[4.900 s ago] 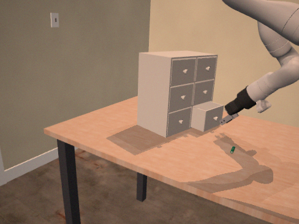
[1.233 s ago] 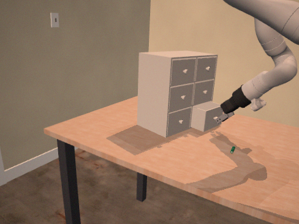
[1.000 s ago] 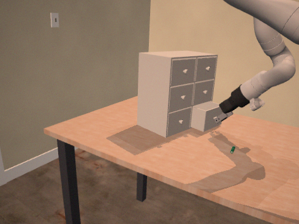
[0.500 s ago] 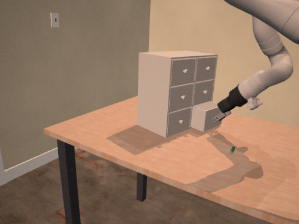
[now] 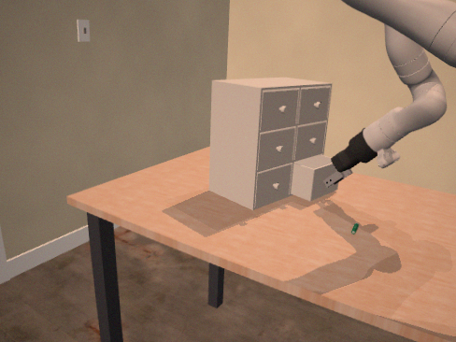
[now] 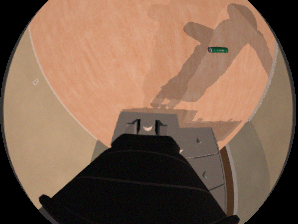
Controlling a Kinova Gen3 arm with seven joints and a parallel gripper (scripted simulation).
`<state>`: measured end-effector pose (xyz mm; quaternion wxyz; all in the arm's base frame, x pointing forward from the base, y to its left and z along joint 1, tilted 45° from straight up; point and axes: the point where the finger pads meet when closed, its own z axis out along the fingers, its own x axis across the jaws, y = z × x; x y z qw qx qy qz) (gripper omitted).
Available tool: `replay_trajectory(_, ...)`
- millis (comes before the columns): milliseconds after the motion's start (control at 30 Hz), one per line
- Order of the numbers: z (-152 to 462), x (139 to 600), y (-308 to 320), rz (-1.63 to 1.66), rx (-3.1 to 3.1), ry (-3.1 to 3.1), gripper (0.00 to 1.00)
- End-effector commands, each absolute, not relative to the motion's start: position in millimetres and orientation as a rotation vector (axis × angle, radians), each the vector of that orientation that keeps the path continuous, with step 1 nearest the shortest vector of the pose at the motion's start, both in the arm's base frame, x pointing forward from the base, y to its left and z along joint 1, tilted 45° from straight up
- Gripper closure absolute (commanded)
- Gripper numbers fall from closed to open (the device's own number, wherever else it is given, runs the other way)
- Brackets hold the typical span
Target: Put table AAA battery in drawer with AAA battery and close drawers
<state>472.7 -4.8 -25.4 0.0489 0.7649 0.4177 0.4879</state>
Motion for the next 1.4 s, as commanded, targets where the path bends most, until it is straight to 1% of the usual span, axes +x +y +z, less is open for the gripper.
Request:
replay_trajectory(0,-25.0,473.1,-5.6,1.487,2.33,1.271,0.33)
replay_trajectory(800,-25.0,473.1,-5.6,1.487,2.33,1.271,0.33)
replay_trajectory(833,-25.0,473.1,-5.6,1.487,2.33,1.271,0.63)
replay_trajectory(1367,-25.0,473.1,-5.6,1.487,2.33,1.271,0.63)
